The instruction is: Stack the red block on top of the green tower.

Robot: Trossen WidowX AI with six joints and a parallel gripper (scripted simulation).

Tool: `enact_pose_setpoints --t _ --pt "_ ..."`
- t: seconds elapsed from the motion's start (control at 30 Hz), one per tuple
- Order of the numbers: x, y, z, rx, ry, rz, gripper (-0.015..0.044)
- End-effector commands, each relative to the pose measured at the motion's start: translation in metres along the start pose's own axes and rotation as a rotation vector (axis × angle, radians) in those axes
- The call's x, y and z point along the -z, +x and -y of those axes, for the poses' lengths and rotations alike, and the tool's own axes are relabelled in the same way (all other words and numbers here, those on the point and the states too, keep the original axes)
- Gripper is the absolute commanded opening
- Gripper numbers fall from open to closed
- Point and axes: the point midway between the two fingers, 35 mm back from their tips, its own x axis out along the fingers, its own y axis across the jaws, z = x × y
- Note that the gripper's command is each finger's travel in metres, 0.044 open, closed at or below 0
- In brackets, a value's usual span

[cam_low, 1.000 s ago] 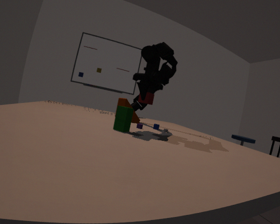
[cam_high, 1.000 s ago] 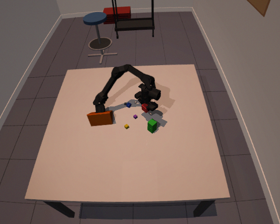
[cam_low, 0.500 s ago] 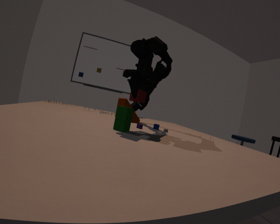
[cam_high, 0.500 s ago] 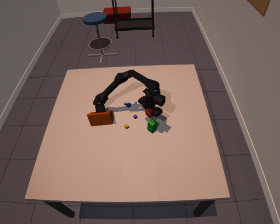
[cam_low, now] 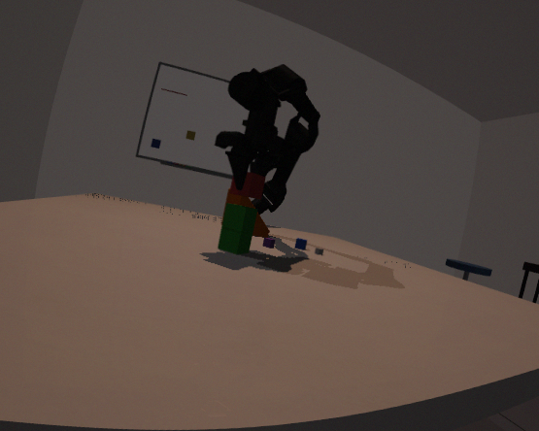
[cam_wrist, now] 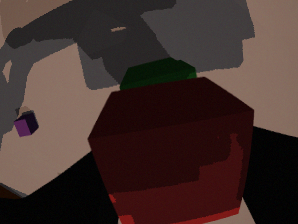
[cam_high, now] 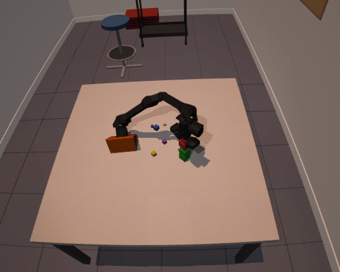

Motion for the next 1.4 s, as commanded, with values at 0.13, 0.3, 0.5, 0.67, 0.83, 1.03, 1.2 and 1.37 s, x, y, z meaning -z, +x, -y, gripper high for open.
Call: enact_pose_setpoints --t 0.13,0.3,0.5,0.67,0.83,1.03,1.2,1.37 --pt "0.001 -0.005 0.003 0.016 -0.003 0.0 0.0" --pt "0.0 0.009 0.004 0.009 -0.007 -0.002 0.0" --pt "0.001 0.022 0.004 0.003 -0.011 -0.004 0.0" --pt "0.001 0.021 0.004 0.003 -0.011 -0.004 0.0" --pt "0.001 0.022 0.004 0.003 -0.011 -0.004 0.0" --pt "0.001 0.022 0.004 0.003 -0.011 -0.004 0.0" --pt "0.001 0.022 0.004 0.003 -0.011 -0.004 0.0" --pt "0.001 0.023 0.004 0.003 -0.011 -0.004 0.0"
